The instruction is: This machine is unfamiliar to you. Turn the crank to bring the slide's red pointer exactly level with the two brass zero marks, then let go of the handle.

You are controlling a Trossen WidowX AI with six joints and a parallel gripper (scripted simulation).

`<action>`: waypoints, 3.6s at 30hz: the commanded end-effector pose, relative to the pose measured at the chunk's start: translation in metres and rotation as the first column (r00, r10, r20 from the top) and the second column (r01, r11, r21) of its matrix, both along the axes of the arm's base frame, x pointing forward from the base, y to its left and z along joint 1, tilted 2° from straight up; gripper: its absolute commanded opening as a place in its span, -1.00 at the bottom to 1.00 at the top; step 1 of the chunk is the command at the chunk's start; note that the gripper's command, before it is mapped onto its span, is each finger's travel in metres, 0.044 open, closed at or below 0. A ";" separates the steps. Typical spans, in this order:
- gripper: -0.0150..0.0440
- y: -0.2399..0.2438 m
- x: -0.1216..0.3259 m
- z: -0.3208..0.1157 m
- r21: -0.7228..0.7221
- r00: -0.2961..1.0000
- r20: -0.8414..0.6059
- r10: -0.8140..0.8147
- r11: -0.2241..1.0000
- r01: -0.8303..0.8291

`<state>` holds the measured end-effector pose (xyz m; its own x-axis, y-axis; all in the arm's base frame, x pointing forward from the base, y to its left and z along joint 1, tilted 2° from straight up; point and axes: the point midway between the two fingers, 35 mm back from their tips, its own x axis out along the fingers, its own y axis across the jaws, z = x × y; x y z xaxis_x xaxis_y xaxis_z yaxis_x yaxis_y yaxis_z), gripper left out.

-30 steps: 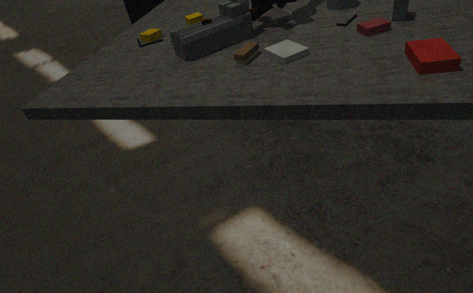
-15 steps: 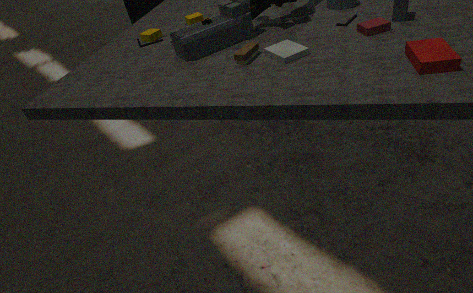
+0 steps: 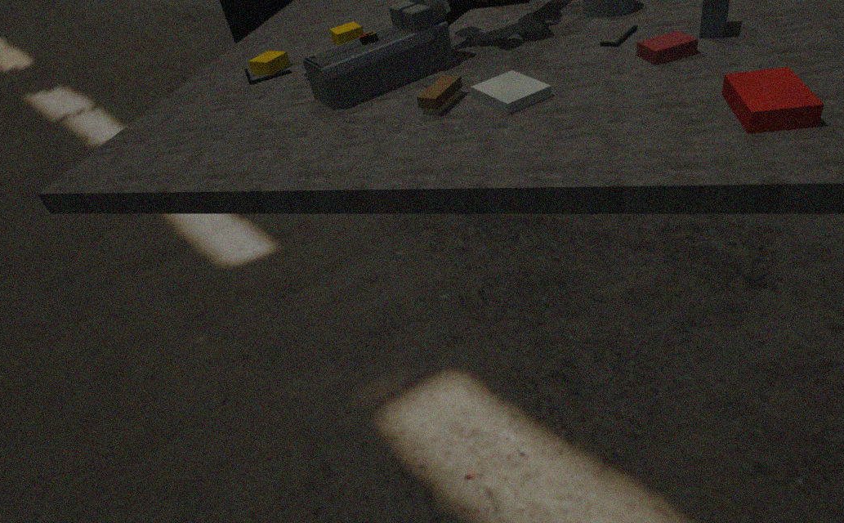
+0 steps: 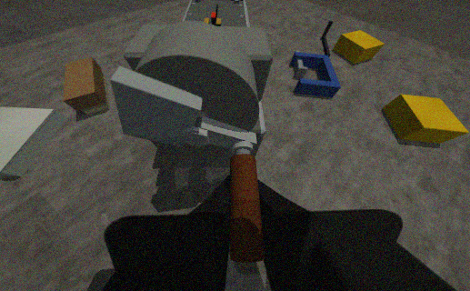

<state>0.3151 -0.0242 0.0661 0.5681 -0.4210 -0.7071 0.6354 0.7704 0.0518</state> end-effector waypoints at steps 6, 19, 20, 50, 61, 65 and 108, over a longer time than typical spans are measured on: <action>-0.49 -0.004 -0.004 0.015 -0.007 1.000 0.004 -0.005 1.000 0.005; -0.49 -0.002 -0.003 0.028 -0.007 1.000 0.005 -0.005 1.000 0.005; -0.49 -0.002 -0.002 0.029 -0.007 1.000 0.005 -0.005 1.000 0.005; -0.49 0.006 0.004 0.042 -0.006 1.000 0.005 -0.005 1.000 0.005; -0.49 0.009 0.006 0.045 -0.006 1.000 0.005 -0.005 1.000 0.005; -0.49 0.010 0.007 0.045 -0.006 1.000 0.006 -0.005 1.000 0.005; 1.00 0.003 0.002 0.097 -0.005 1.000 -0.012 -0.011 1.000 0.011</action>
